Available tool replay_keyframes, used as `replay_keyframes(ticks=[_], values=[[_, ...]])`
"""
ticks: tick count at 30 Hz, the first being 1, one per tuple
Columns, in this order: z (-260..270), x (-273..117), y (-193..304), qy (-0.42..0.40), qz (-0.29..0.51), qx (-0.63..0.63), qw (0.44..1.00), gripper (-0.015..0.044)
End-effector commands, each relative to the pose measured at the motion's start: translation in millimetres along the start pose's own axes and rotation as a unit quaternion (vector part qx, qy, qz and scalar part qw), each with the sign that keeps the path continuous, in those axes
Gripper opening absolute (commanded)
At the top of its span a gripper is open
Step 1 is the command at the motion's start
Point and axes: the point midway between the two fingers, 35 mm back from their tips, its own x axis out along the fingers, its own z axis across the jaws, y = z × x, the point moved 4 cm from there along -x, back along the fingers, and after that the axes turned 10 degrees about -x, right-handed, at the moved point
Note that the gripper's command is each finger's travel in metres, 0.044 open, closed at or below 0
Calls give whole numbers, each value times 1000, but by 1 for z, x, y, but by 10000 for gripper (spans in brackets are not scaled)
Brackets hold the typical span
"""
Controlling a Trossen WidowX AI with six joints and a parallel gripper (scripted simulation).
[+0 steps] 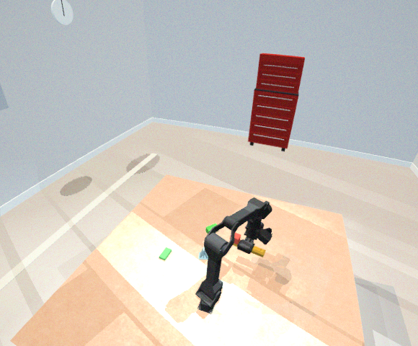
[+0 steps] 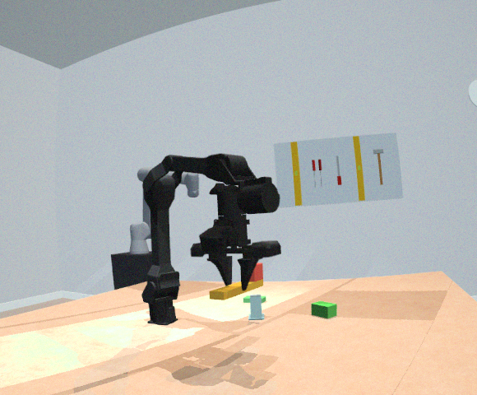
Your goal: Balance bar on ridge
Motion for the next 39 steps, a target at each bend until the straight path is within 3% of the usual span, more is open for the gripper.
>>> replay_keyframes(ticks=[1,19,39], values=[[0,-1,11,-1,1,-91,996,0],[5,-1,49,-2,2,-436,900,0],[10,-1,92,-5,3,-752,659,0]])
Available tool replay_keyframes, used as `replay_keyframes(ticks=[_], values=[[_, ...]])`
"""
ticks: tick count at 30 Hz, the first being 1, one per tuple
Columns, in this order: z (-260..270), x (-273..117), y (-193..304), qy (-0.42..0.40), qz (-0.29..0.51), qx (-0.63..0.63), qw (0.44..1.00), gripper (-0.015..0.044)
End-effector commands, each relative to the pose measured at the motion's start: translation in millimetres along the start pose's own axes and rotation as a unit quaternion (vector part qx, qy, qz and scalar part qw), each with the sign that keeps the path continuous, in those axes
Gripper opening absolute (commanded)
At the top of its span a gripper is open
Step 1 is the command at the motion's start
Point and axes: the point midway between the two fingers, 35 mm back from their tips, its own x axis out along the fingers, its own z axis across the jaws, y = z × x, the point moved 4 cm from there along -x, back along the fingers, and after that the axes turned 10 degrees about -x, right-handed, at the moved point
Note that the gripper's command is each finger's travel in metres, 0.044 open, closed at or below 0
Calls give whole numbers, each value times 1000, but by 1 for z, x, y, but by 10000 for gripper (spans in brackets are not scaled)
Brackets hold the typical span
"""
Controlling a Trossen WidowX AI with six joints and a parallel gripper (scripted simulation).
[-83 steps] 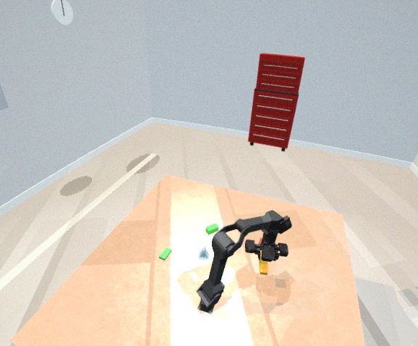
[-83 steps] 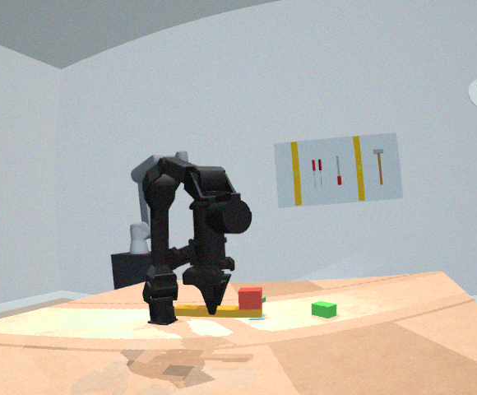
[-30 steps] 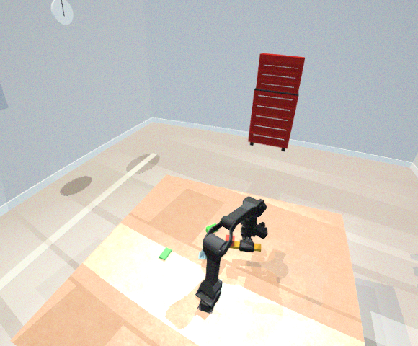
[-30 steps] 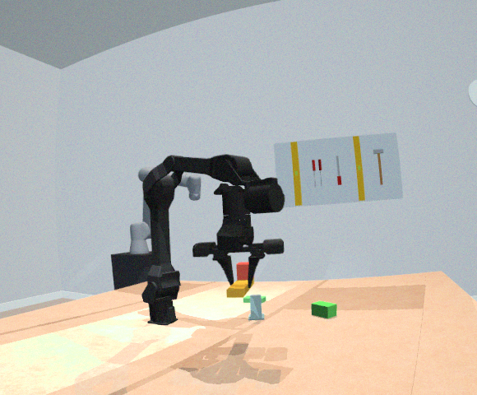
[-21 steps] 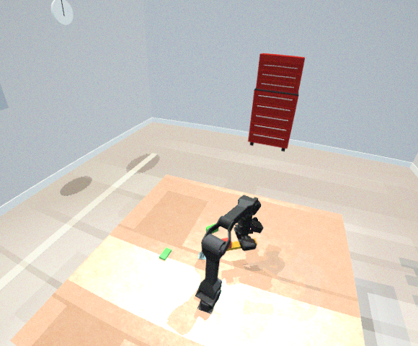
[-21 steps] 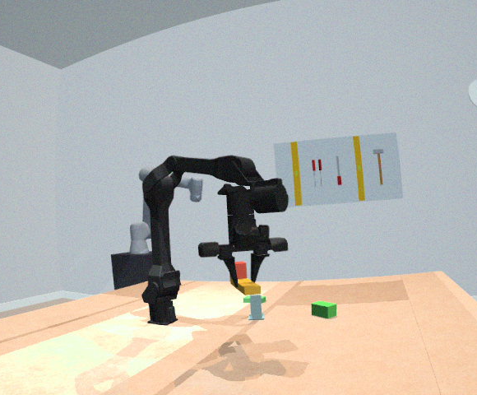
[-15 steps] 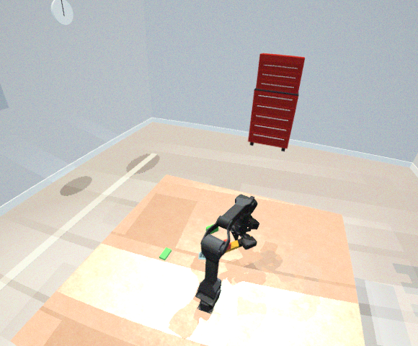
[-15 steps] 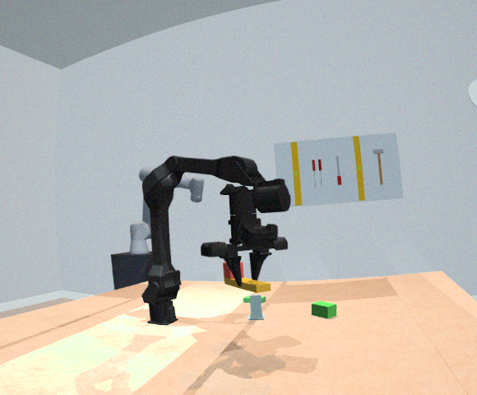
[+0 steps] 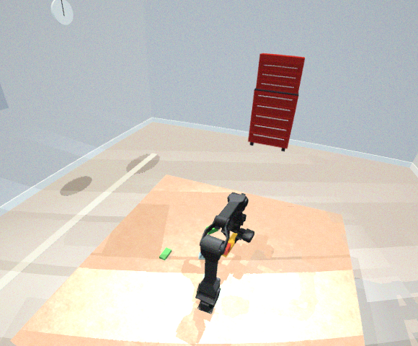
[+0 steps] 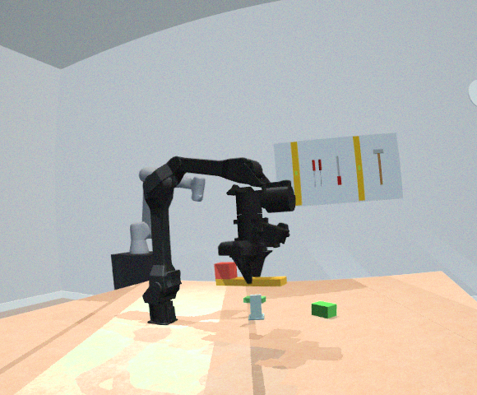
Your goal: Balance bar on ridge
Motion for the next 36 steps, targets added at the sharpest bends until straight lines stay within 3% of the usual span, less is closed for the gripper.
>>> replay_keyframes(ticks=[1,18,36], values=[[10,0,-1,-2,0,-92,996,0],[54,0,-3,-4,-1,-418,908,0],[113,-1,8,-5,-4,-711,703,0]])
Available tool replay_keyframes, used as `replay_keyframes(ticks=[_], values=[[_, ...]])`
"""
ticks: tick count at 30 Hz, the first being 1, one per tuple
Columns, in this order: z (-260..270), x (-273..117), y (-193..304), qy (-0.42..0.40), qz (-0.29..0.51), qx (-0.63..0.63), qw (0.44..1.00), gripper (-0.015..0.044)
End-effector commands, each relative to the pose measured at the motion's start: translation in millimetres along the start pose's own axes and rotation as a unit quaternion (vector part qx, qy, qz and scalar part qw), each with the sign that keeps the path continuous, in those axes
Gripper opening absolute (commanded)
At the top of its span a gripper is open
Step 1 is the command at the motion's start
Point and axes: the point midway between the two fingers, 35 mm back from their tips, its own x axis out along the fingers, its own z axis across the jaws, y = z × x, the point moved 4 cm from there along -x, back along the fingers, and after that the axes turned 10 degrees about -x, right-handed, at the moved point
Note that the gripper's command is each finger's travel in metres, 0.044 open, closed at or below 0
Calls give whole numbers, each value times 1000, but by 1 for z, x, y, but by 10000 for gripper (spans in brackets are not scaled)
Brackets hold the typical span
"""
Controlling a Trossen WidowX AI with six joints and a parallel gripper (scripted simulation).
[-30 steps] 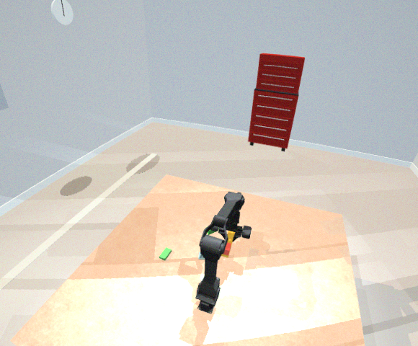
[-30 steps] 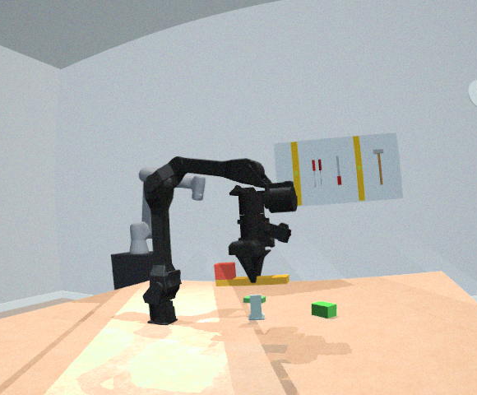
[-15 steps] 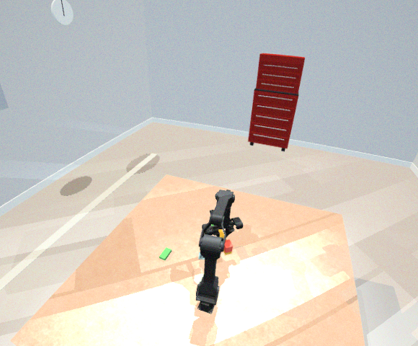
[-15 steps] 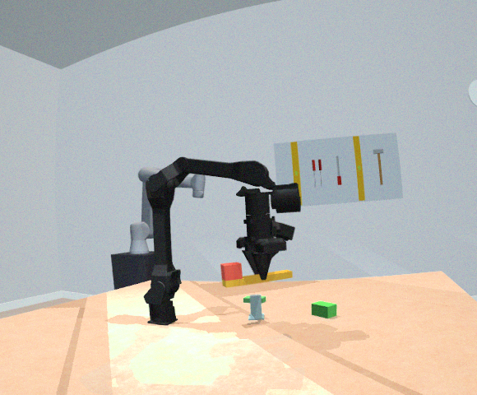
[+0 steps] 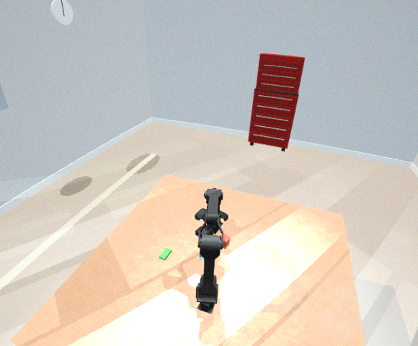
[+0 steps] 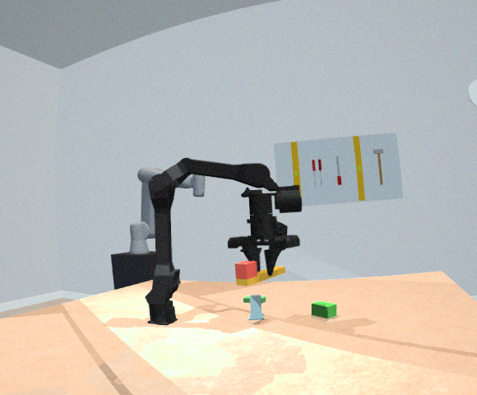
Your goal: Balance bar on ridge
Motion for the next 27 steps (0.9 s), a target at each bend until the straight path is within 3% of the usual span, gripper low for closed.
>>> replay_keyframes(ticks=[1,14,27], values=[[7,-1,-15,1,-2,-90,996,0],[42,-1,-49,0,-4,-289,957,0],[49,9,-50,0,-4,-297,955,0]])
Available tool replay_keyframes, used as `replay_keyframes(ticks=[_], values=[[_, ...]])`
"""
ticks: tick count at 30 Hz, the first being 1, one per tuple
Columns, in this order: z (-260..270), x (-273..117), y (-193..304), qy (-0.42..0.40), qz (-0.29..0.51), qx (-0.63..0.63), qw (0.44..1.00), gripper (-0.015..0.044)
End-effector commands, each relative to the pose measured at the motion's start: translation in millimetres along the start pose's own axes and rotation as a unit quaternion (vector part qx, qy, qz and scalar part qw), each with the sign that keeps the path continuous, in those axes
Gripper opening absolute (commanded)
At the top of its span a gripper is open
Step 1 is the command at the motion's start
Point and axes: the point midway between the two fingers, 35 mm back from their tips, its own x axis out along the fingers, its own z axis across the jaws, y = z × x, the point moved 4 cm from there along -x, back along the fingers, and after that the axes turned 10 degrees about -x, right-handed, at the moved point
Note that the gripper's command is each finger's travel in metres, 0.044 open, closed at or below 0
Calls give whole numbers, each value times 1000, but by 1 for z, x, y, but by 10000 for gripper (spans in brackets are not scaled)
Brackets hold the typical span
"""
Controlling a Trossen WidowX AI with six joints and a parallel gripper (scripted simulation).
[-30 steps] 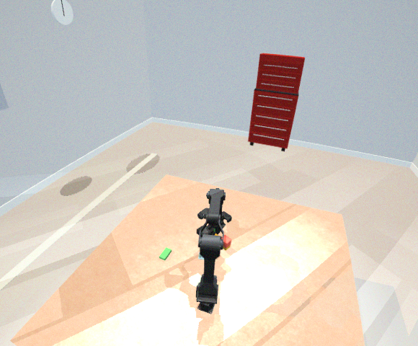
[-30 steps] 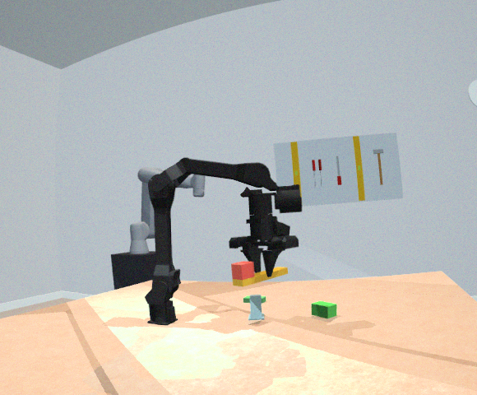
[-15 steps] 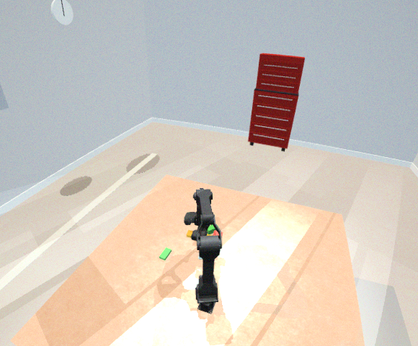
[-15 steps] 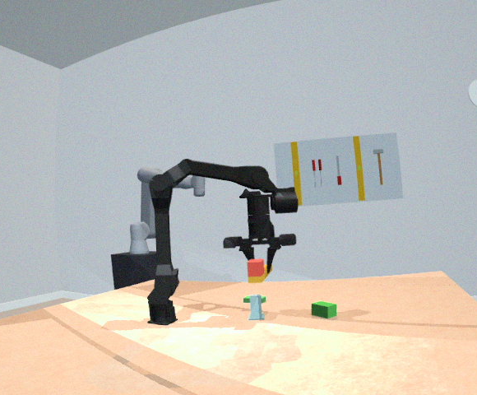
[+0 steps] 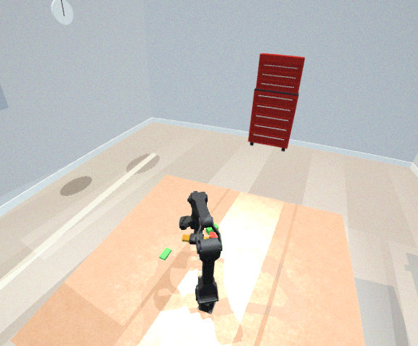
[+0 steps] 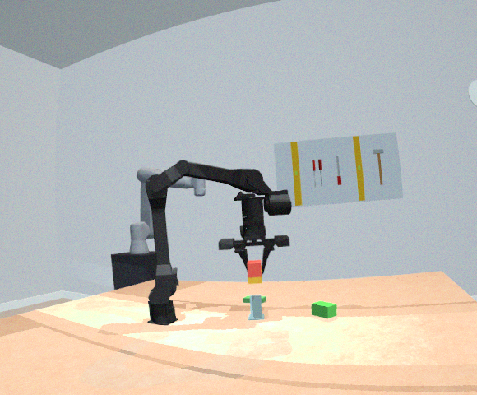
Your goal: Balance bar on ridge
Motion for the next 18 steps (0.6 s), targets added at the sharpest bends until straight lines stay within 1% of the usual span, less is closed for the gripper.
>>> replay_keyframes(ticks=[1,18], values=[[1,6,-1,1,-1,-4,1000,0],[3,34,-1,0,-1,-5,1000,0]])
